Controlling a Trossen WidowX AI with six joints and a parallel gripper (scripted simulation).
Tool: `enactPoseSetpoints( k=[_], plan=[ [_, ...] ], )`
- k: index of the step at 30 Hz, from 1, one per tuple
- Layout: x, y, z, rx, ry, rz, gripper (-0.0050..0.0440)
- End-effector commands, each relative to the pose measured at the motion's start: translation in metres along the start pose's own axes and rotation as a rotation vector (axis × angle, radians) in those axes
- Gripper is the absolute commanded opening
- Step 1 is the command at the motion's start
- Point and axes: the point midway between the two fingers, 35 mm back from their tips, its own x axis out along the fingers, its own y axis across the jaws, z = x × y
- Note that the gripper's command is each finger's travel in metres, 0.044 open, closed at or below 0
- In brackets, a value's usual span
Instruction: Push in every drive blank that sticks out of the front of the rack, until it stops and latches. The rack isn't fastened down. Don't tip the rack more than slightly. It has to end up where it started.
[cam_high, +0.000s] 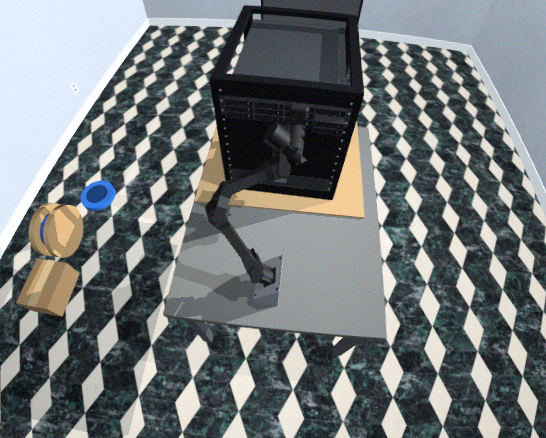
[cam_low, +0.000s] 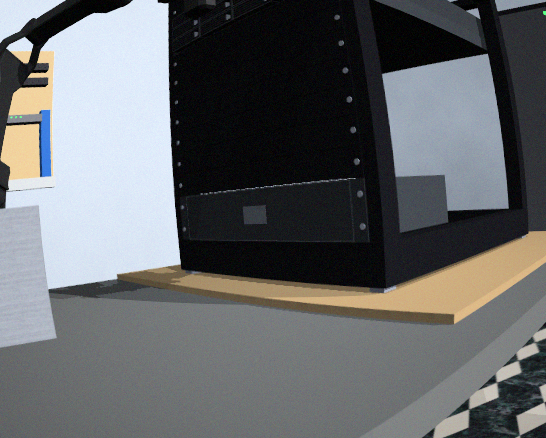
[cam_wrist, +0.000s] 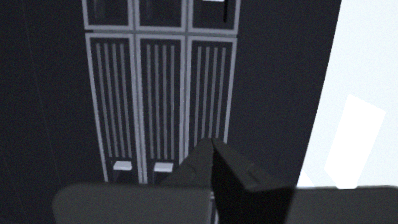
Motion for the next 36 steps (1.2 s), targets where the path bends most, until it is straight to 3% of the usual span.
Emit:
enactPoseSetpoints(
  k=[1,36],
  plan=[
    [0.001,-0.009,0.007,-0.013,-0.007,-0.014,-0.0050],
    [0.014,-0.009,0.007,-0.013,-0.007,-0.014,-0.0050]
  ],
)
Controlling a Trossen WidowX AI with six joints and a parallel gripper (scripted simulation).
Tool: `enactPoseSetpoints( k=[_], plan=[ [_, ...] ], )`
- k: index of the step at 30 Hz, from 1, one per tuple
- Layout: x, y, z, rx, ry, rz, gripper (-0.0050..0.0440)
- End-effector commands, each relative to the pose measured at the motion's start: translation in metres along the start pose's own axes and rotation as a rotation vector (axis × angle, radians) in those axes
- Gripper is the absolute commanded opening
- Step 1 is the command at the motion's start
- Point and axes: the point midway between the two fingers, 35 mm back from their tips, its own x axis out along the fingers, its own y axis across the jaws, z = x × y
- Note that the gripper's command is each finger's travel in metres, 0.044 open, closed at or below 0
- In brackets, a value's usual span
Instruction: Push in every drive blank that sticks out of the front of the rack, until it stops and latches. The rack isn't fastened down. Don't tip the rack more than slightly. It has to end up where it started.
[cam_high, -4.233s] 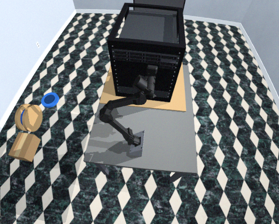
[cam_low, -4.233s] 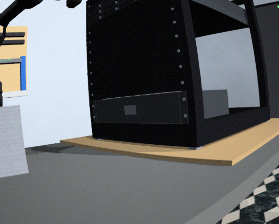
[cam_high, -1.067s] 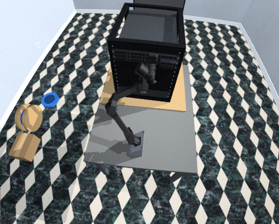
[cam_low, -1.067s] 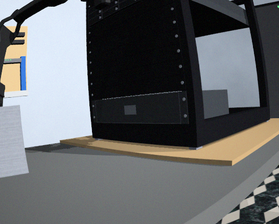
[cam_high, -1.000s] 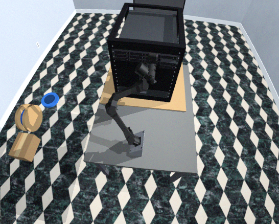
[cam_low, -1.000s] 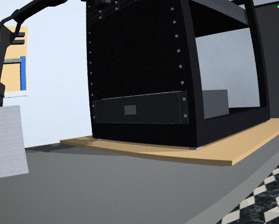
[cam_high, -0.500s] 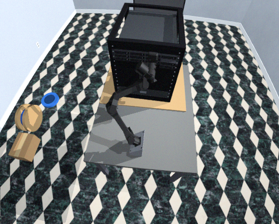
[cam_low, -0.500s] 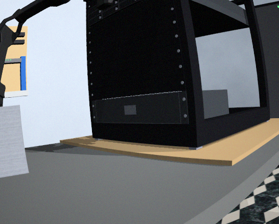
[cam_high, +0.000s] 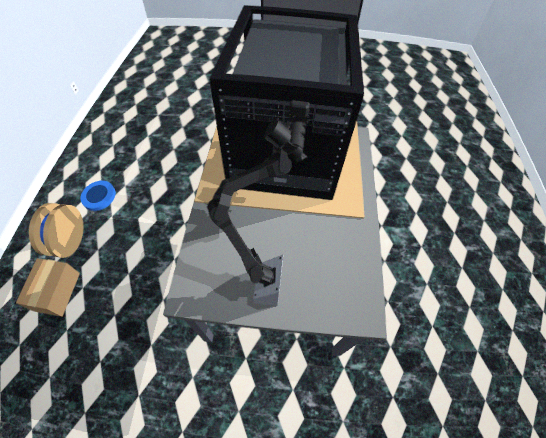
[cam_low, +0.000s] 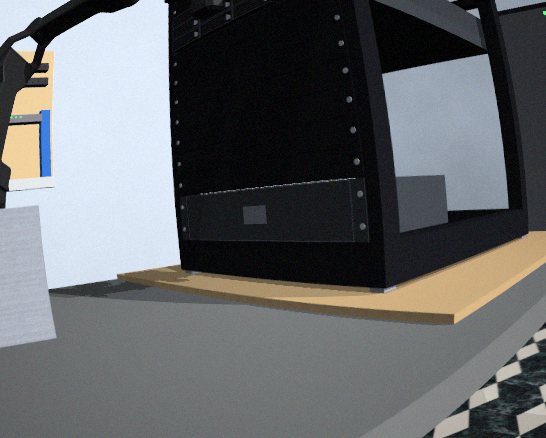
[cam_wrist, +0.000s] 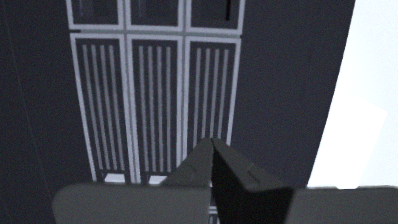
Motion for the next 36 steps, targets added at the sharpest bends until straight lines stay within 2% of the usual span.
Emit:
enactPoseSetpoints(
  k=[1,36],
  plan=[
    [0.0003,-0.0084,0.0070,-0.013,-0.008,-0.014,-0.0050],
    [0.0063,-0.0081,0.0073,-0.013,-0.008,-0.014,-0.0050]
  ],
)
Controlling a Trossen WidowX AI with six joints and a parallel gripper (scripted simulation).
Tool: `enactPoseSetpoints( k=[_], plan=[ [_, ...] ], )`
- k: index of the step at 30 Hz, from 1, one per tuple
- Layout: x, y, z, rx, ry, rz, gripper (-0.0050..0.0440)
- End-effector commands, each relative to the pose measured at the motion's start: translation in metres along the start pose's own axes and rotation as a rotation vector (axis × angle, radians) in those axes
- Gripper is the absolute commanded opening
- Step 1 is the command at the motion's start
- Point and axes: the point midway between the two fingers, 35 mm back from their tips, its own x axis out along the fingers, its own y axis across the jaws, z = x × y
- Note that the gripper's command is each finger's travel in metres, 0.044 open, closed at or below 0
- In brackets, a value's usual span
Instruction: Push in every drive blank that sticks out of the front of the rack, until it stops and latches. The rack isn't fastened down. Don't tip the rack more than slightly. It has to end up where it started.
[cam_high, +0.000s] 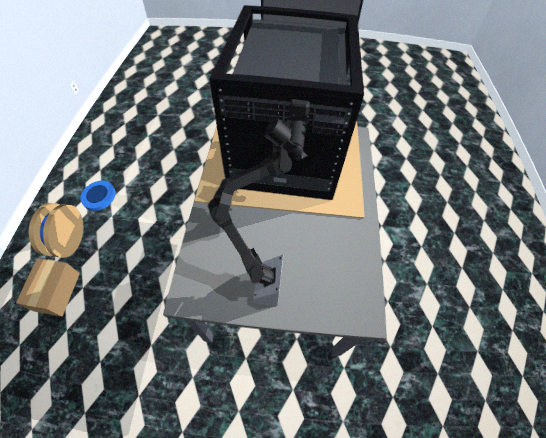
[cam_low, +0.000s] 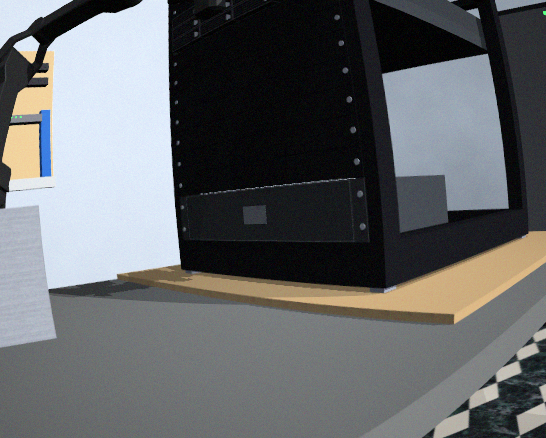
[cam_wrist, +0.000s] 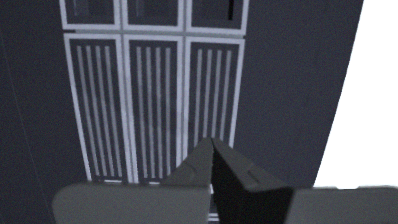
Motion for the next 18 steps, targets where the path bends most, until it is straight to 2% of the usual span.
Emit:
enactPoseSetpoints(
  k=[1,18],
  plan=[
    [0.0004,-0.0084,0.0072,-0.013,-0.009,-0.014,-0.0050],
    [0.0034,-0.0085,0.0072,-0.013,-0.009,-0.014,-0.0050]
  ],
)
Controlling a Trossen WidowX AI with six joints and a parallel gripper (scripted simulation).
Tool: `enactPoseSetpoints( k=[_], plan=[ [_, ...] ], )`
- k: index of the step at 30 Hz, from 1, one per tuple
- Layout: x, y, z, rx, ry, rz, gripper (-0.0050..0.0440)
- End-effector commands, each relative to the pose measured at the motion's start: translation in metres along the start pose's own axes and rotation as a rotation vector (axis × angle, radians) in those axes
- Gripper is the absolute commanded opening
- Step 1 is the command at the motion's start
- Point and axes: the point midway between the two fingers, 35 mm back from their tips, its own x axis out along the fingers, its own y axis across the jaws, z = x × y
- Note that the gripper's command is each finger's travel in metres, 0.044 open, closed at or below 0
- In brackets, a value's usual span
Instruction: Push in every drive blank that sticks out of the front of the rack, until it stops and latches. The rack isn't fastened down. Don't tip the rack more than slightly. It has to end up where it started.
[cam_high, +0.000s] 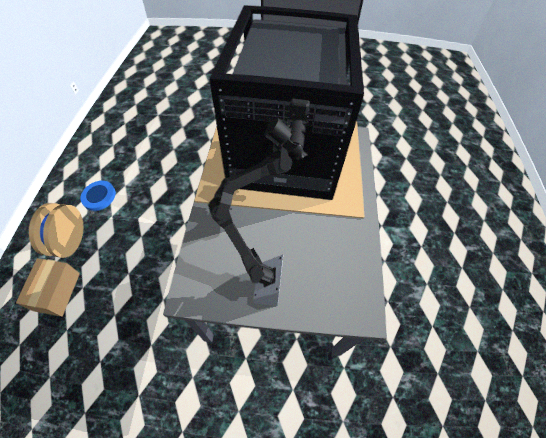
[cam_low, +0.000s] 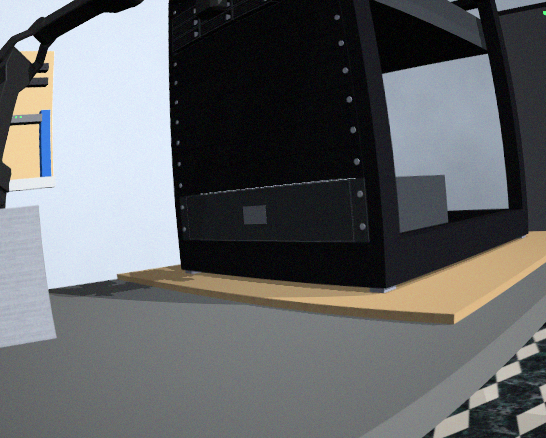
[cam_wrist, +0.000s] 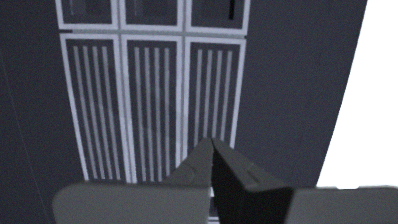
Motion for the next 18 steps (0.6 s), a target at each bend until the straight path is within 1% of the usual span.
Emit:
enactPoseSetpoints(
  k=[1,18],
  plan=[
    [0.0009,-0.0084,0.0073,-0.013,-0.009,-0.014,-0.0050],
    [0.0033,-0.0084,0.0073,-0.013,-0.009,-0.014,-0.0050]
  ],
)
